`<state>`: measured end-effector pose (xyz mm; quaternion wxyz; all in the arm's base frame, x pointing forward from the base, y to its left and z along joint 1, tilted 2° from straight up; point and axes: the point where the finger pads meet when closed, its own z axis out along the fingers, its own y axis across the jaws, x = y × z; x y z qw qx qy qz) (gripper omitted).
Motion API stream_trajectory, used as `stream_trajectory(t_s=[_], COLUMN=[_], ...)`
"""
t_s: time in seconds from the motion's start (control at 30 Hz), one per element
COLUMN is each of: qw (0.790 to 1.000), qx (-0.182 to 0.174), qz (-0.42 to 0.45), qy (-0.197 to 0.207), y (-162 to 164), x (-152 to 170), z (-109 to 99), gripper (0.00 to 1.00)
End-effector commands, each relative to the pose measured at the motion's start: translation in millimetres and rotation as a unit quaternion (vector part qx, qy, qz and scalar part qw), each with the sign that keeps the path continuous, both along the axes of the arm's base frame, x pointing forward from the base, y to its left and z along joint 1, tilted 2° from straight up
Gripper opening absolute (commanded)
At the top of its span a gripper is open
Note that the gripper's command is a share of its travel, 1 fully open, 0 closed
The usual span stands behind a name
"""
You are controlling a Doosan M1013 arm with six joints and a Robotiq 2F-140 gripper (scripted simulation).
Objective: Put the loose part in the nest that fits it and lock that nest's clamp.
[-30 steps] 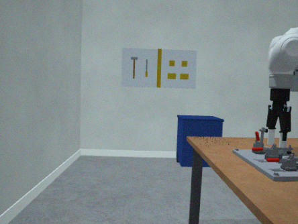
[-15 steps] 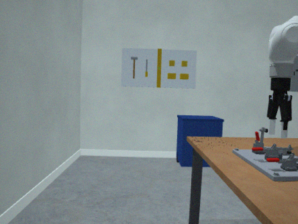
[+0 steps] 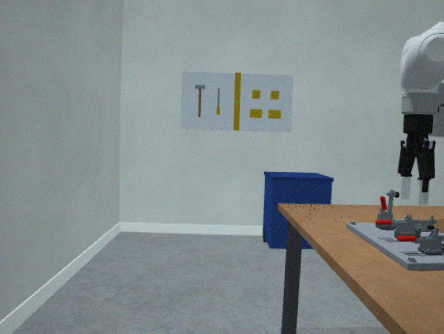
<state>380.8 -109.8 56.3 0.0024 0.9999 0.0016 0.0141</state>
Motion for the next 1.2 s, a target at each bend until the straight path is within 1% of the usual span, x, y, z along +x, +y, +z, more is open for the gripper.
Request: stream_trajectory(t_s=[0.0, 0.1, 0.13, 0.23, 0.33, 0.5, 0.57, 0.73, 0.83, 0.93, 1.17], qw=[1.0, 1.0, 1.0, 1.0, 1.0, 1.0, 1.0, 1.0, 1.0, 1.0, 1.0], qx=[0.0, 0.0, 0.0, 0.0, 0.0, 0.0, 0.0, 0.0, 0.0, 0.0, 0.0], qz=[0.0, 0.0, 0.0, 0.0, 0.0, 0.0, 0.0, 0.0, 0.0, 0.0, 0.0], qy=[0.0, 0.0, 0.0, 0.0, 0.0, 0.0, 0.0, 0.0, 0.0, 0.0, 0.0], y=[0, 0, 0, 0, 0, 0, 0, 0, 0, 0, 0], x=[0, 0, 0, 0, 0, -1, -1, -2, -3, -3, -2], z=[0, 0, 0, 3, 13, 45, 45, 81, 94, 98, 98], gripper=[0.62, 0.62, 0.35, 0.35, 0.35, 0.35, 0.35, 0.35, 0.35, 0.35, 0.35])
